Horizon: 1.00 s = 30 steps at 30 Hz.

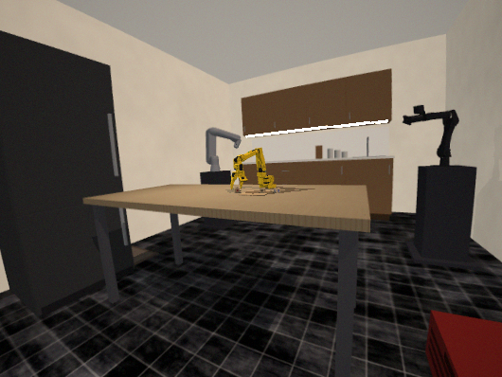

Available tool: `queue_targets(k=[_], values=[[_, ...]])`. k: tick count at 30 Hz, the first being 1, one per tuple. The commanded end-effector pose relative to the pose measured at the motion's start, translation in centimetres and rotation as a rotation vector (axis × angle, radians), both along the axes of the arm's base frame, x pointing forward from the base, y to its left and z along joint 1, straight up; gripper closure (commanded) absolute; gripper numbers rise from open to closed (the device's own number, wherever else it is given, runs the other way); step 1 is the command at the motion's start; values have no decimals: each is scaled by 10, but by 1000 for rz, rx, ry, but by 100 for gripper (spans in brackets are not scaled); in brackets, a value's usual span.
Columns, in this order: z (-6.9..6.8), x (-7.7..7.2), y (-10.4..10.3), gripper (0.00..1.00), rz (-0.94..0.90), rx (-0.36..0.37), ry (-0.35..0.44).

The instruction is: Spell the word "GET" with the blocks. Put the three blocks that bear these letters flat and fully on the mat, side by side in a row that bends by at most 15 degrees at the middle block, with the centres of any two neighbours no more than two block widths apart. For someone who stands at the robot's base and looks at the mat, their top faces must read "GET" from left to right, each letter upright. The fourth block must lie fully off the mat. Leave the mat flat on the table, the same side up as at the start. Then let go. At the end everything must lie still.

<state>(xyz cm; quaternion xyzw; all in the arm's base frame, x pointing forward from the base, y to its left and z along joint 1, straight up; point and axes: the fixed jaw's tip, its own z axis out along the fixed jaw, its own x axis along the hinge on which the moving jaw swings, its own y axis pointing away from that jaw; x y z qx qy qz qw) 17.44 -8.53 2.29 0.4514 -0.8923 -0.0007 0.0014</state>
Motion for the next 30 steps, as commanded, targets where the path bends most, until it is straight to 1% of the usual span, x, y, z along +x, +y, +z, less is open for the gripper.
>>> queue_targets(k=[1, 9, 21, 30], values=[[5, 7, -4, 68, 0, -26, -55], [0, 6, -4, 68, 0, -26, -55], [0, 7, -4, 69, 0, -26, -55], [0, 8, -5, 72, 0, -26, -55]])
